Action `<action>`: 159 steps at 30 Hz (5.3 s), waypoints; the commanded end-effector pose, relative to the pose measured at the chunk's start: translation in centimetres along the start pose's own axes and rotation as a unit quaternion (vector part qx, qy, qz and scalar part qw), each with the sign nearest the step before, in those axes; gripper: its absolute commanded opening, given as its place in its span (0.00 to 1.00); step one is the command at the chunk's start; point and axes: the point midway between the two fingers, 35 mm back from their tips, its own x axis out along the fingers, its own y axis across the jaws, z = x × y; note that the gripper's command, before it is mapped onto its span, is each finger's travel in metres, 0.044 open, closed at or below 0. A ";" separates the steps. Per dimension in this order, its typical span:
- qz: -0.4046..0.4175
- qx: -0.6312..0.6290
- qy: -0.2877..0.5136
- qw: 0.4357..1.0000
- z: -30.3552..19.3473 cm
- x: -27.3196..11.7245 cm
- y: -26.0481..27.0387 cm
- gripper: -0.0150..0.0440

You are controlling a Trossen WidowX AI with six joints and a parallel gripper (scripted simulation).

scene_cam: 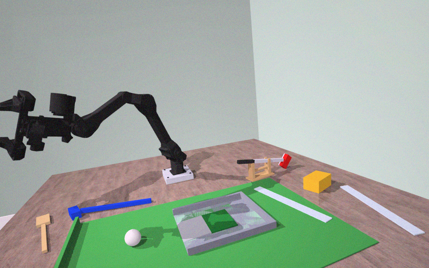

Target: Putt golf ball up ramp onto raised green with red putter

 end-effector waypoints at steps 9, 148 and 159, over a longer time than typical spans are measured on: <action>0.071 0.091 -0.126 0.985 13.0 -1.1 -1.3 1.00; 0.589 -0.169 -0.568 0.550 33.6 -66.0 -14.2 0.25; 0.630 -0.125 -0.513 0.569 35.3 -61.2 -12.4 0.25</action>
